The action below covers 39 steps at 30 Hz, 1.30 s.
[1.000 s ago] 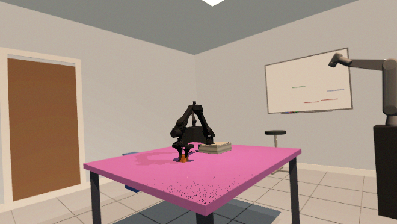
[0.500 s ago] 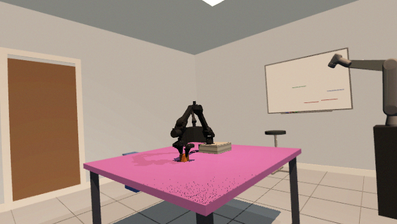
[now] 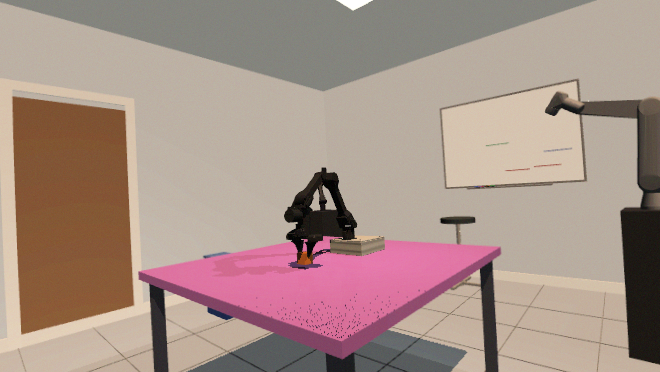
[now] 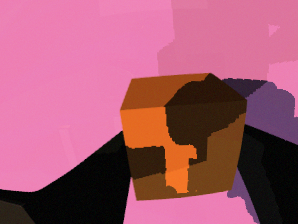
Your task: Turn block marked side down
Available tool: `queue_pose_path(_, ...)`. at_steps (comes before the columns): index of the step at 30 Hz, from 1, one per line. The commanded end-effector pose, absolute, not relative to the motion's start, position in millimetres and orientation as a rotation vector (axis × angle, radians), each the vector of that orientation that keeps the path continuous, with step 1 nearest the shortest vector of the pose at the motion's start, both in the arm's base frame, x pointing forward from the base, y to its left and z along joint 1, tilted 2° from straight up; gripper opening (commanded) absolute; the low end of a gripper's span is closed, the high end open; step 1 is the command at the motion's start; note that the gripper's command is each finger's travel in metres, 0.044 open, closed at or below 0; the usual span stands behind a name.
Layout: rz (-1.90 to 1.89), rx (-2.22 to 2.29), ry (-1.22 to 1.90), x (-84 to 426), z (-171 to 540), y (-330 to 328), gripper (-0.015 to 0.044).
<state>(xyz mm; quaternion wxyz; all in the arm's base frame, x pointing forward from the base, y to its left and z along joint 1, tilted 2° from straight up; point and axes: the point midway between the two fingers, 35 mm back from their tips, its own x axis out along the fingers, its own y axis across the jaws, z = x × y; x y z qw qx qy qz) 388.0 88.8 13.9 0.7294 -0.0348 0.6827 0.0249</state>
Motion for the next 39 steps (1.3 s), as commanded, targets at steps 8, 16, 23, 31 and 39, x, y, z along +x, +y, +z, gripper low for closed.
queue_pose_path(8, 0.061, -0.081, 1.347, 388.0, 10.0, 88.6, 0.0000)
queue_pose_path(16, 0.064, -0.076, 1.229, 386.7, 8.6, 88.5, 0.0000)
queue_pose_path(23, 0.067, -0.070, 1.126, 383.6, 9.2, 87.9, 0.0000)
queue_pose_path(31, 0.068, -0.063, 1.045, 379.7, 10.9, 87.0, 0.0000)
queue_pose_path(39, 0.073, -0.063, 0.961, 386.6, -2.1, 88.8, 0.0000)
